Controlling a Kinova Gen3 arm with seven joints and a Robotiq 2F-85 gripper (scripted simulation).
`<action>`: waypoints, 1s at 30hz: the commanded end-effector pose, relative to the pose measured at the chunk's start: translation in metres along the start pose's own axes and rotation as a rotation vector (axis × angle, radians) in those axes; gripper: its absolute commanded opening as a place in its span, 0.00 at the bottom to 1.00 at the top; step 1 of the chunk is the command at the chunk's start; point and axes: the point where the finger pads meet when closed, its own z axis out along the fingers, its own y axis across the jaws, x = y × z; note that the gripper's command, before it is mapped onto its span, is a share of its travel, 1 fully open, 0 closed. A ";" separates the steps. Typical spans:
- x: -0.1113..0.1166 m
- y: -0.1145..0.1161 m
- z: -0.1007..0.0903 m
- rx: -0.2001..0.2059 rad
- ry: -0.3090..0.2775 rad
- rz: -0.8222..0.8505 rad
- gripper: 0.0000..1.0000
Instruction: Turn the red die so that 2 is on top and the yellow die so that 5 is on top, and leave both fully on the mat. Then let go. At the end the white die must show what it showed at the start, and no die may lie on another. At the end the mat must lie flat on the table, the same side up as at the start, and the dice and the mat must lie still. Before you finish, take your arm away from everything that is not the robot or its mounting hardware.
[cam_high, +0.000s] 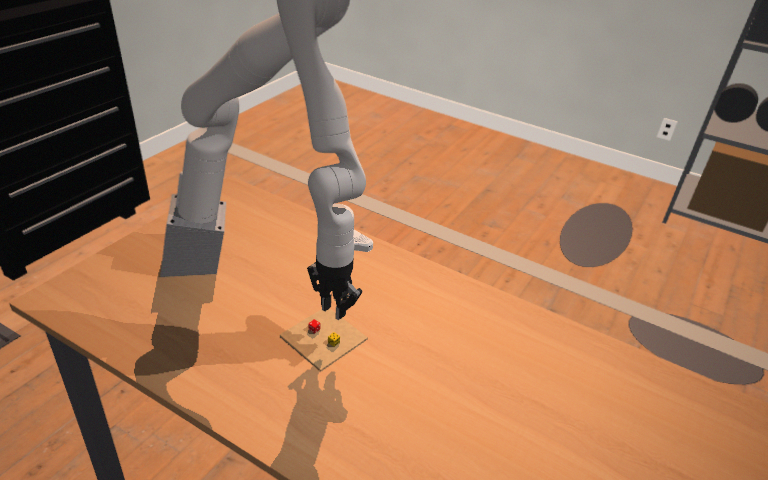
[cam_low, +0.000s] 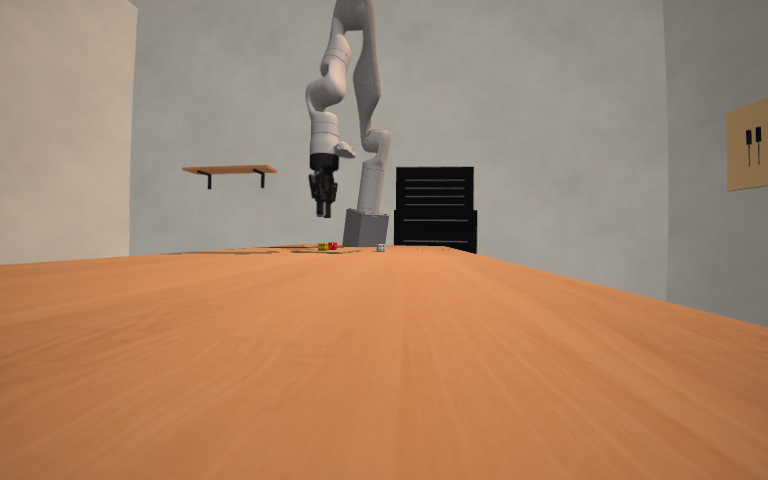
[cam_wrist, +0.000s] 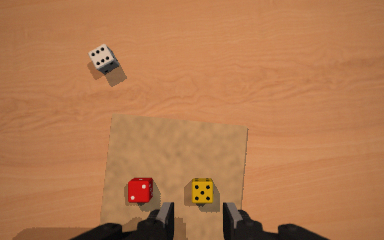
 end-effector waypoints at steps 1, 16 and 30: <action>0.000 0.004 -0.007 -0.012 -0.002 -0.002 0.35; 0.000 0.004 -0.007 -0.012 -0.002 -0.002 1.00; 0.000 0.004 -0.010 -0.012 -0.002 -0.002 1.00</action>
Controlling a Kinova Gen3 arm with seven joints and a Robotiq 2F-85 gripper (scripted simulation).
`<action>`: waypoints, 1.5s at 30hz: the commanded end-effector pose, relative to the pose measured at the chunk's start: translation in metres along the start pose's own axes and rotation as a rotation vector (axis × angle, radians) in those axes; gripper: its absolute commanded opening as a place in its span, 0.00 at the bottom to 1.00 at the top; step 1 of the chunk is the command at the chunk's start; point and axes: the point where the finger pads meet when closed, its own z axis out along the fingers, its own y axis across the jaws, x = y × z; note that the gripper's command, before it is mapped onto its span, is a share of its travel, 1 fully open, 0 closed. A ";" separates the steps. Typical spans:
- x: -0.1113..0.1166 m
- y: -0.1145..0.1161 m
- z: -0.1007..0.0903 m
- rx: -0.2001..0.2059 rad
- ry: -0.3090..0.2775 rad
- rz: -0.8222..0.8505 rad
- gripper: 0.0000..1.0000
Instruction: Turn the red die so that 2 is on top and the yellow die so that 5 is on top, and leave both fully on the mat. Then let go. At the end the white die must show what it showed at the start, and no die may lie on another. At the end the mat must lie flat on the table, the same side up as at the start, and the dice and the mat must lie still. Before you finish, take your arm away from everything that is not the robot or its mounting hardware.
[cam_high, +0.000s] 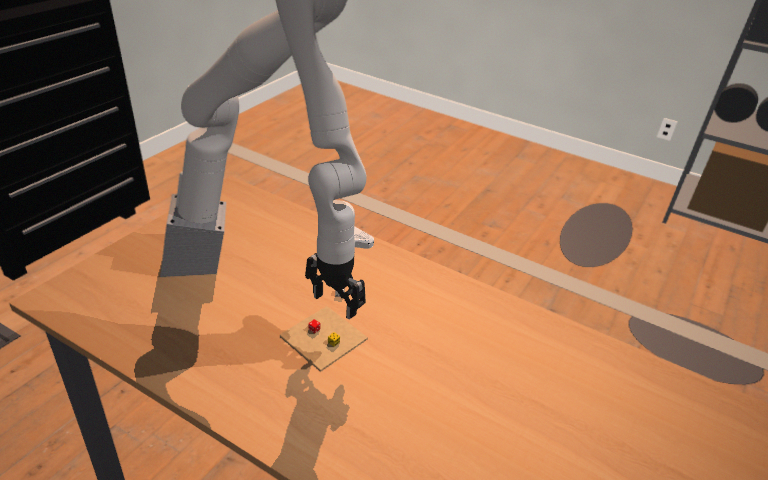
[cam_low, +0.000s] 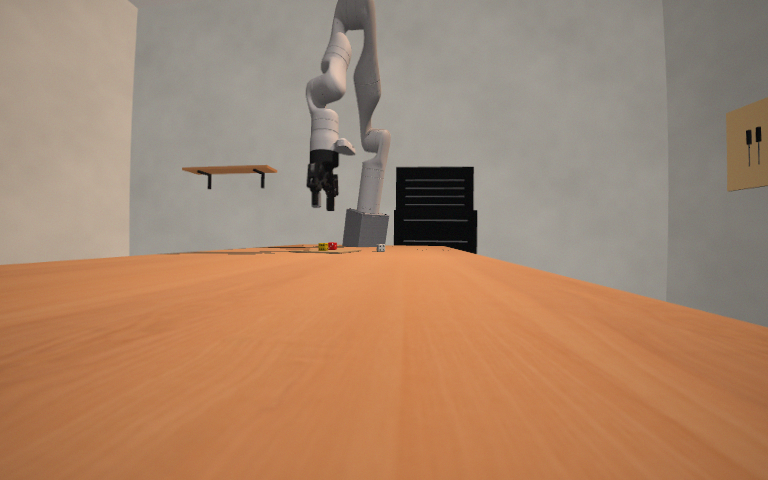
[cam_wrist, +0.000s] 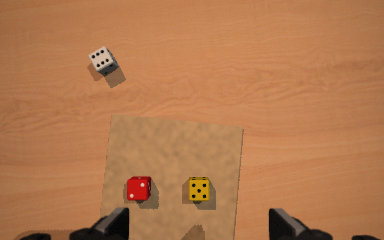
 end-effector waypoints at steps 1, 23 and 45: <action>0.000 0.001 -0.004 -0.004 -0.001 0.000 1.00; 0.000 0.001 -0.082 -0.004 -0.001 0.000 1.00; 0.000 0.001 -0.083 -0.004 -0.001 0.000 1.00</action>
